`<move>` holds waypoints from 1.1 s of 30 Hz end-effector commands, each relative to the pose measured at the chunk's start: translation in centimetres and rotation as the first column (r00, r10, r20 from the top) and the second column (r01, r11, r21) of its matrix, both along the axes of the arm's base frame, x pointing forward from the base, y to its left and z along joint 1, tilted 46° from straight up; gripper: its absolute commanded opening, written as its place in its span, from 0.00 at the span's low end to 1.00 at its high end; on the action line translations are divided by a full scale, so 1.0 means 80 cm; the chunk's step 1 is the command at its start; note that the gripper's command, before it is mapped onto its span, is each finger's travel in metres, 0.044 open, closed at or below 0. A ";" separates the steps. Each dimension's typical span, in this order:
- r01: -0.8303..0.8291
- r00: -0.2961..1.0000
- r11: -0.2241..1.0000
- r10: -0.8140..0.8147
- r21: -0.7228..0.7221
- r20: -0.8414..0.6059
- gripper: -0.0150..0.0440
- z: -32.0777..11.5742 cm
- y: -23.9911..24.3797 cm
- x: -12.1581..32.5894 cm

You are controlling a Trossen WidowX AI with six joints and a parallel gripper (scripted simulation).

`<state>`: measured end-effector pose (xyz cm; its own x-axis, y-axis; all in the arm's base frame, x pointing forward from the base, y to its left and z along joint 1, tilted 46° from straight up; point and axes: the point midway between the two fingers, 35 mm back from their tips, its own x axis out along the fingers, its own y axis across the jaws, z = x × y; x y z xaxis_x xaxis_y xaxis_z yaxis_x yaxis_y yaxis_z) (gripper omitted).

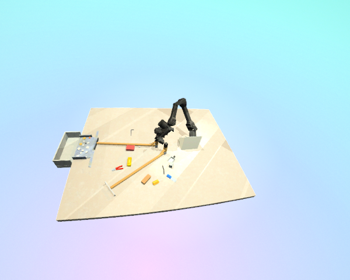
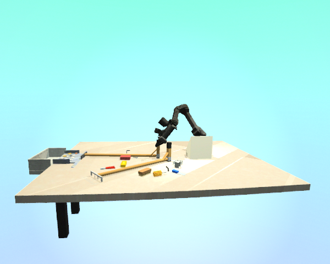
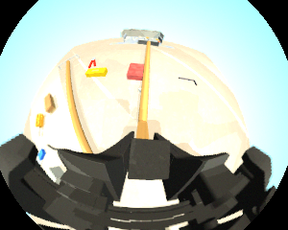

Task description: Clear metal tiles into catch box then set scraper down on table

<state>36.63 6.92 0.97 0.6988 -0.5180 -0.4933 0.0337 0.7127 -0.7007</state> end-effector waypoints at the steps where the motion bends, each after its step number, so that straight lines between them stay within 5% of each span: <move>1: -0.033 0.999 0.999 0.033 0.000 -0.025 0.25 -0.006 0.010 -0.001; 33: -0.055 0.997 0.998 0.055 -0.004 -0.051 0.25 0.010 -0.009 -0.034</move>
